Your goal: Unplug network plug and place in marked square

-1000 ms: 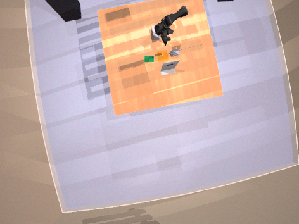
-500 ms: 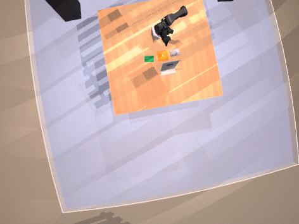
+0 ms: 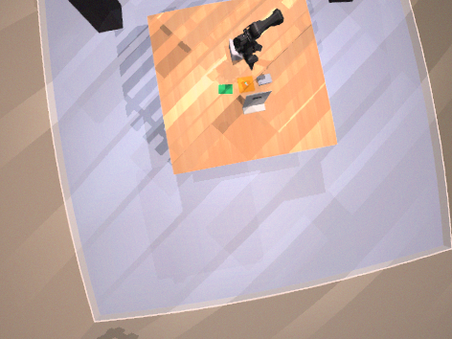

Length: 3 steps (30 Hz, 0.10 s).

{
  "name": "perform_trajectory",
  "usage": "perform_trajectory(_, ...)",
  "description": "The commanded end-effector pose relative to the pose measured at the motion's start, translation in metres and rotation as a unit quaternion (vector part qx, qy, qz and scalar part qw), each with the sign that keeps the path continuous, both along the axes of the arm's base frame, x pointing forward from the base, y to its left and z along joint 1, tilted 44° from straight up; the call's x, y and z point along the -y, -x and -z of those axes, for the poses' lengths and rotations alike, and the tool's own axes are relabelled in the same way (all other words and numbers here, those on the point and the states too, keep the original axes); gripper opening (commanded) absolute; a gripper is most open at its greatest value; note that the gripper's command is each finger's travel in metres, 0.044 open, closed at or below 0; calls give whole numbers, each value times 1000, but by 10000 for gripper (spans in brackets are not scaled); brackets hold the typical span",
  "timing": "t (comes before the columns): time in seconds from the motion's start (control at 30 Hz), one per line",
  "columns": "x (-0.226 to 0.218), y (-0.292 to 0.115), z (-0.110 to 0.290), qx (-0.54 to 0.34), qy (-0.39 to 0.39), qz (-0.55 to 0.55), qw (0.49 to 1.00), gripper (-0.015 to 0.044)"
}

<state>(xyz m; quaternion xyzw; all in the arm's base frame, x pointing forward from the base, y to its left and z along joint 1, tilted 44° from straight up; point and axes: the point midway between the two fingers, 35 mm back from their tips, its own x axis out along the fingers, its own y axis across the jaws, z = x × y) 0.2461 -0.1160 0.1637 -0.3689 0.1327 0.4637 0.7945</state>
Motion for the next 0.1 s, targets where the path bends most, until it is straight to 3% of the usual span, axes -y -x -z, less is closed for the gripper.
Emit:
perform_trajectory(0.0,0,1,1,-1,2,-2,1000,440)
perform_trajectory(0.07,0,1,1,-1,2,-2,1000,440)
